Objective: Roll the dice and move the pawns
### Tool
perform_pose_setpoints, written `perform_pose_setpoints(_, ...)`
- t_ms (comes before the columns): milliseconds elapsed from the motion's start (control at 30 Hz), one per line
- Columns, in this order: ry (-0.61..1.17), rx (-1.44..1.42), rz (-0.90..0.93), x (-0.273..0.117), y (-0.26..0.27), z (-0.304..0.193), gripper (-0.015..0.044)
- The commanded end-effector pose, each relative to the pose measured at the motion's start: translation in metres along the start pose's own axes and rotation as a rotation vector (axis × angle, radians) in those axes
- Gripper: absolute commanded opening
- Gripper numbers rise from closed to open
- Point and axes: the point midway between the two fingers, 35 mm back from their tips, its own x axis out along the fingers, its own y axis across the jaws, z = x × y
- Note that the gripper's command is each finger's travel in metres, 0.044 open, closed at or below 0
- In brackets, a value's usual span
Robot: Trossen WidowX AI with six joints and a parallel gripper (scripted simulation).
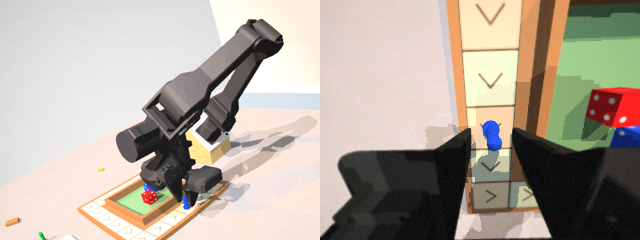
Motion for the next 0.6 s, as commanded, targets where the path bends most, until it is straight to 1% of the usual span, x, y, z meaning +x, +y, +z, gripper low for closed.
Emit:
perform_pose_setpoints(0, 0.0, -0.001, -0.001, -0.003, 0.0, 0.0, 0.0262)
perform_pose_setpoints(133, 0.007, 0.005, 0.0, -0.047, -0.001, 0.001, 0.0368)
perform_pose_setpoints(233, 0.008, 0.006, 0.0, -0.05, -0.001, 0.001, 0.044)
perform_pose_setpoints(333, 0.004, 0.004, -0.009, -0.055, -0.009, -0.001, 0.044)
perform_pose_setpoints(567, 0.002, -0.018, -0.052, -0.102, -0.081, -0.033, 0.044)
